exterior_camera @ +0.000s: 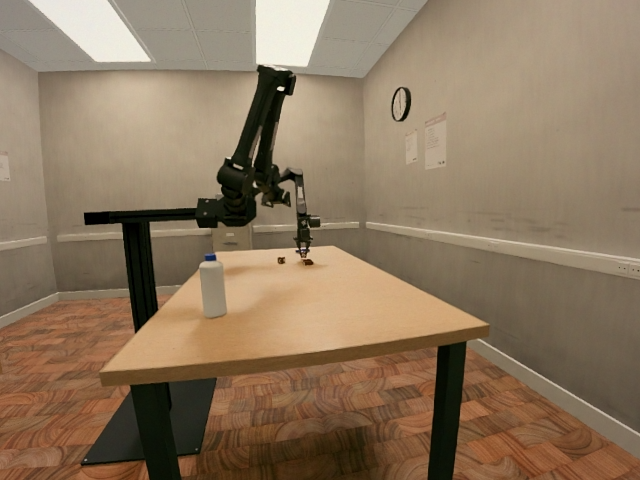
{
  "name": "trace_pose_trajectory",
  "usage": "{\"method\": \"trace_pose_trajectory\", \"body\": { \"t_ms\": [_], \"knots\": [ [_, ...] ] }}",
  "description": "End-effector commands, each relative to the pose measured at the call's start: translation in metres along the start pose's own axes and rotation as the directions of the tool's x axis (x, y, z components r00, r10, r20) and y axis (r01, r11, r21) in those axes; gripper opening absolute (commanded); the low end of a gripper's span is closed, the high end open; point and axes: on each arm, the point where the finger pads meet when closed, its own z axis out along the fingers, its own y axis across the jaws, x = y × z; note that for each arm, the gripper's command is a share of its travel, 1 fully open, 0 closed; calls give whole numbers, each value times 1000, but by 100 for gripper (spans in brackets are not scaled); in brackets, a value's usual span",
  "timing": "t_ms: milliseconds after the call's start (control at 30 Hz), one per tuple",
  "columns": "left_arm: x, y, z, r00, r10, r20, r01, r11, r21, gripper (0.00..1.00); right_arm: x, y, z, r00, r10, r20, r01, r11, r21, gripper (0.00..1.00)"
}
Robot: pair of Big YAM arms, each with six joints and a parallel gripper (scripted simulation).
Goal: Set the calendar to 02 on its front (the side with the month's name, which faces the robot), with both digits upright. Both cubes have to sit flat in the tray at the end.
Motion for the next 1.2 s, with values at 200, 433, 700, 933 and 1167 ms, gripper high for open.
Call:
{"method": "trace_pose_trajectory", "body": {
  "t_ms": [200,433,700,933,1167],
  "knots": [
    [-8,6,-54,1000,-10,5,10,1000,-26,26,-14,-1,5,999,1,33,-1,1000,6,100],
    [-51,0,-49,999,-53,0,53,999,-14,26,-4,10,12,980,191,-55,-189,981,42,100],
    [-115,-1,-47,999,-38,-3,38,999,-16,26,5,7,8,914,389,-118,-354,904,242,100],
    [-167,-2,-45,1000,-12,-3,12,1000,-17,26,12,-1,-5,879,472,-75,-389,799,459,100],
    [-173,8,-45,1000,-10,8,10,1000,-16,26,7,-9,-12,886,462,-43,-370,760,535,100]
  ]
}}
